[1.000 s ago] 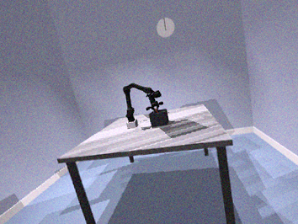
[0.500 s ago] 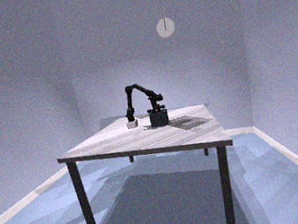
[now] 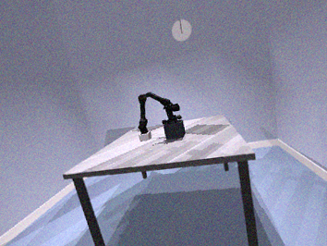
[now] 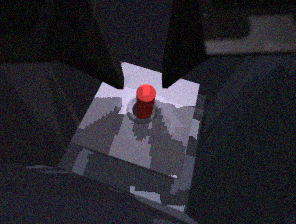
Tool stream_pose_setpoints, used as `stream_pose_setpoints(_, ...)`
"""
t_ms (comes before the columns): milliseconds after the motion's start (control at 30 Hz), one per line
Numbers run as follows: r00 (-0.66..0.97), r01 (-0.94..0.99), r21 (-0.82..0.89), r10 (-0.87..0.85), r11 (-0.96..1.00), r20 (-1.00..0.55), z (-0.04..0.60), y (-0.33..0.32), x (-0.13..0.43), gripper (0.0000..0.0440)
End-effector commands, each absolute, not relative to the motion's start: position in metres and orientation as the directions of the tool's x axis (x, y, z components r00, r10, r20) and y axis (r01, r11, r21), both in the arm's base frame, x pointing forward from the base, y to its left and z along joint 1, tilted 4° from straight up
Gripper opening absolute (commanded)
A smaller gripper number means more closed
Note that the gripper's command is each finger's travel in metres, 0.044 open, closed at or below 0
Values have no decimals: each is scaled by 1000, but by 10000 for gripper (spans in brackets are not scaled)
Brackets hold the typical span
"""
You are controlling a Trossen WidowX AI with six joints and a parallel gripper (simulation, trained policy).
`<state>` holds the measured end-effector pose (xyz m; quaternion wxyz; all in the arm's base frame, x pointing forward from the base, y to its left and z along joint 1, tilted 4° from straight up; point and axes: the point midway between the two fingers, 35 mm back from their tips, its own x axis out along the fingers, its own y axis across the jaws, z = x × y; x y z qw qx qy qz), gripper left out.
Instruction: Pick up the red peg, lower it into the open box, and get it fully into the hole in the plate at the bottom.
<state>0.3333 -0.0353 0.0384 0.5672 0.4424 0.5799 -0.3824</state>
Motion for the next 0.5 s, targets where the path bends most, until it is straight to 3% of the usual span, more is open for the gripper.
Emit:
stream_pose_setpoints(0,43,951,78,121,301,-992,47,-38,338,160)
stream_pose_setpoints(467,72,959,135,247,251,-966,72,-45,347,202)
